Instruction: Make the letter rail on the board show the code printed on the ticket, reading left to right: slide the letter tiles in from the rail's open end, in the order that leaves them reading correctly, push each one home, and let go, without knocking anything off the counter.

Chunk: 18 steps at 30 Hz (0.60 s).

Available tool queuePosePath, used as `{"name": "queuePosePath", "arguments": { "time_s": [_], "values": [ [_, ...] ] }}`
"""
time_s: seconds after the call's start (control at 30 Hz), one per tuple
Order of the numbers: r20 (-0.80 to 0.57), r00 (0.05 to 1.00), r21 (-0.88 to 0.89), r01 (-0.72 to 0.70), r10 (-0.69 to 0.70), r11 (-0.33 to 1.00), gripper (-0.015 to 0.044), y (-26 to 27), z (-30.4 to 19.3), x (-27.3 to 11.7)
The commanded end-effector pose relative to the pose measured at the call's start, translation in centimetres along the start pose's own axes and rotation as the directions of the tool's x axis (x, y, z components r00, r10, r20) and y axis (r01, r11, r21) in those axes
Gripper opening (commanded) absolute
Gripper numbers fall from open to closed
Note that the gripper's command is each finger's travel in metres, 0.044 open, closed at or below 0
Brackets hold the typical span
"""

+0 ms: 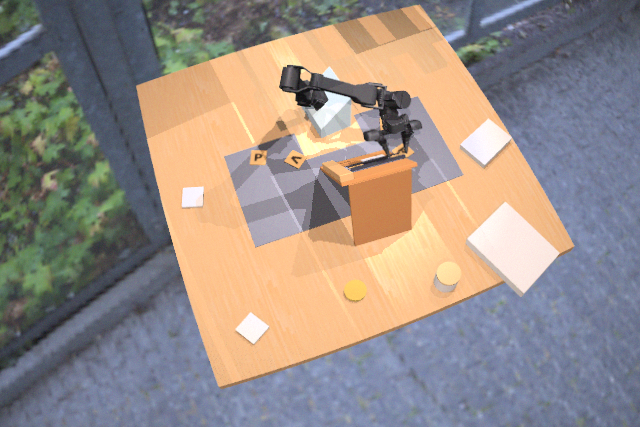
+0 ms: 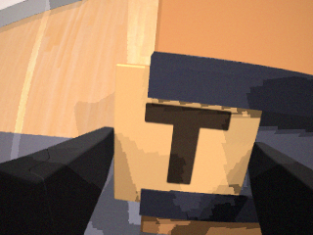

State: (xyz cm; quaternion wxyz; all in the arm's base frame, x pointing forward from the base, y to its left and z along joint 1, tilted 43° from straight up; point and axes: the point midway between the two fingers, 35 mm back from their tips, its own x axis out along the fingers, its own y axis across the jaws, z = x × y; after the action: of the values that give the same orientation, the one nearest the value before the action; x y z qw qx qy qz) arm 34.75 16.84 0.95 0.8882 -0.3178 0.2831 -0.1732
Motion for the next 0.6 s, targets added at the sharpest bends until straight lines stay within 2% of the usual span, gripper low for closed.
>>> {"name": "queuePosePath", "arguments": {
  "time_s": [0.0, 0.57],
  "values": [
    [0.003, 1.000, 0.004, -0.005, 0.005, 1.000, 0.0000, -0.24, 0.18, -0.09],
    [0.003, 1.000, 0.003, -0.005, 0.005, 1.000, 0.0000, -0.93, 0.02, 0.00]
  ]
}}
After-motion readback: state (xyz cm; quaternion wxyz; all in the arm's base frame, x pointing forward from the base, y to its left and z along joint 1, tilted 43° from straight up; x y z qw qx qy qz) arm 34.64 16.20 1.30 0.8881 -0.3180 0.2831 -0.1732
